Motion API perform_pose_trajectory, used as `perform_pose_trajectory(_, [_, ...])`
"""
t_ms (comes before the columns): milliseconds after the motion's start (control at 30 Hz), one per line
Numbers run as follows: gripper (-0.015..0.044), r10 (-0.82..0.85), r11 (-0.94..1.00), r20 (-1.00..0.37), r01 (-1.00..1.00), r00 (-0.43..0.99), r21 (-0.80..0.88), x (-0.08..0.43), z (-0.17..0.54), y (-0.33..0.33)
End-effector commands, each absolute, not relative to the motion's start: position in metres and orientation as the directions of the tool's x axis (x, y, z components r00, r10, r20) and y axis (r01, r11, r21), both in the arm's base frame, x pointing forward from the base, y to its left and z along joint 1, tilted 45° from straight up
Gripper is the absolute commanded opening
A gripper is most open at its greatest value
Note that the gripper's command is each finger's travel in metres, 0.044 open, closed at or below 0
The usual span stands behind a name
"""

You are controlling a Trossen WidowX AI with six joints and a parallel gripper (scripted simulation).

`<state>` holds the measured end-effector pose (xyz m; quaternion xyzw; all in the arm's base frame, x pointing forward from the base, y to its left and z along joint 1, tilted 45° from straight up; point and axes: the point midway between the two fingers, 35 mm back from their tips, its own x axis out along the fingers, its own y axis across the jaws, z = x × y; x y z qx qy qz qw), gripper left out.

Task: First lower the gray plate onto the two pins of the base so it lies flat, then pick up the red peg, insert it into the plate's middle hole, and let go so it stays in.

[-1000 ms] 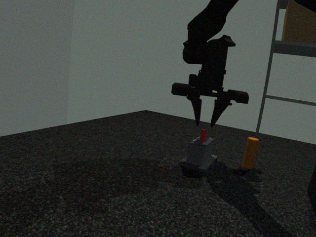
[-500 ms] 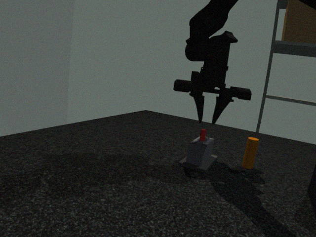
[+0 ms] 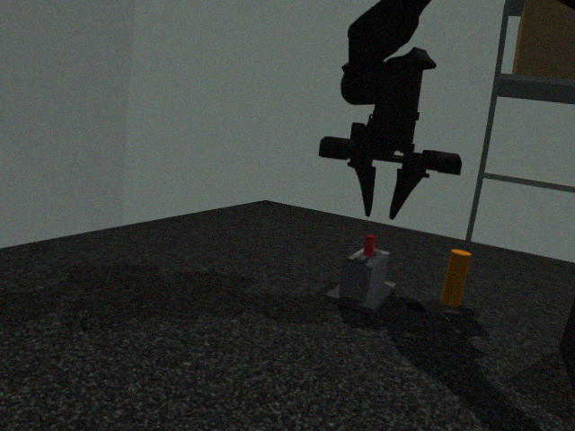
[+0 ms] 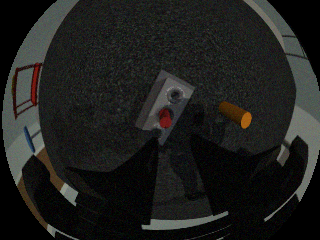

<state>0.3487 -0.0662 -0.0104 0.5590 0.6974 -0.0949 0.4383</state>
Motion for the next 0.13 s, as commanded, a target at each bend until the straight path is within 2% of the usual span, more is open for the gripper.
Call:
perform_pose_trajectory(0, [0.0150, 0.694, 0.363, -0.720, 0.859, 0.010, 0.361, 0.3488, -0.0077, -0.0687])
perform_pose_trajectory(100, [0.0150, 0.693, 0.363, -0.720, 0.859, 0.010, 0.361, 0.3480, -0.0061, -0.0700])
